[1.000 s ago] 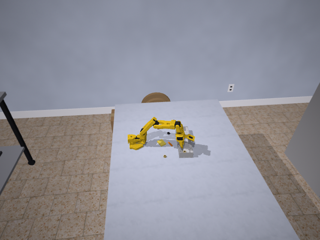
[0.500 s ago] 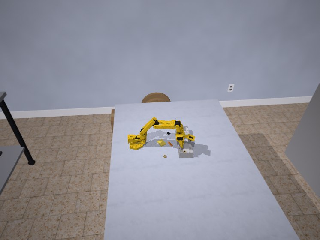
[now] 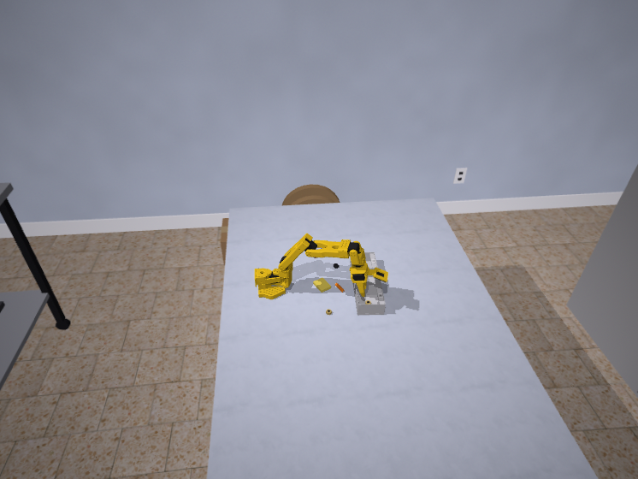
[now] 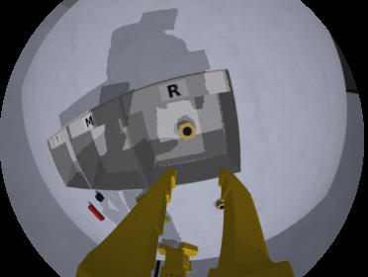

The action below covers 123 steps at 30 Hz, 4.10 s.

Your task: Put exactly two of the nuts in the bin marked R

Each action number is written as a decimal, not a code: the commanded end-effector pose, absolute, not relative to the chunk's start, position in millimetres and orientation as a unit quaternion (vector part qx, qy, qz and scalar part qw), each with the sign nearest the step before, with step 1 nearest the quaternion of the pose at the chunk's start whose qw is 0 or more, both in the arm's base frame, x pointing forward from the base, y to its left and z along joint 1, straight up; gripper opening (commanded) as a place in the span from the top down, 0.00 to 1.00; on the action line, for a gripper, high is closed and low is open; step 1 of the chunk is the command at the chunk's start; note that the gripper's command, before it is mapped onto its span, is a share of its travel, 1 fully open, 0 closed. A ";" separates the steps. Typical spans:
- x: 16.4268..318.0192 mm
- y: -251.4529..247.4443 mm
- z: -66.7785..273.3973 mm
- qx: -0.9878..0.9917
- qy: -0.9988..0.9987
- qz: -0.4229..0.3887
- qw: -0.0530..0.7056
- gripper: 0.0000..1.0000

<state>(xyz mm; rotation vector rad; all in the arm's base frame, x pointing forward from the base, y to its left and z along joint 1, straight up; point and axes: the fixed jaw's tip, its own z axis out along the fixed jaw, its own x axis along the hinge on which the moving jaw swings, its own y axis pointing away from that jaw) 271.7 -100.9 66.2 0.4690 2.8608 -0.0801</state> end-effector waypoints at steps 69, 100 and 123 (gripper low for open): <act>160.5 -139.2 73.5 -0.723 0.689 -0.055 0.004 0.78; 147.4 -138.3 66.5 -0.796 0.604 -0.029 -0.002 0.77; 147.8 -138.6 64.4 -0.796 0.604 -0.029 -0.002 0.77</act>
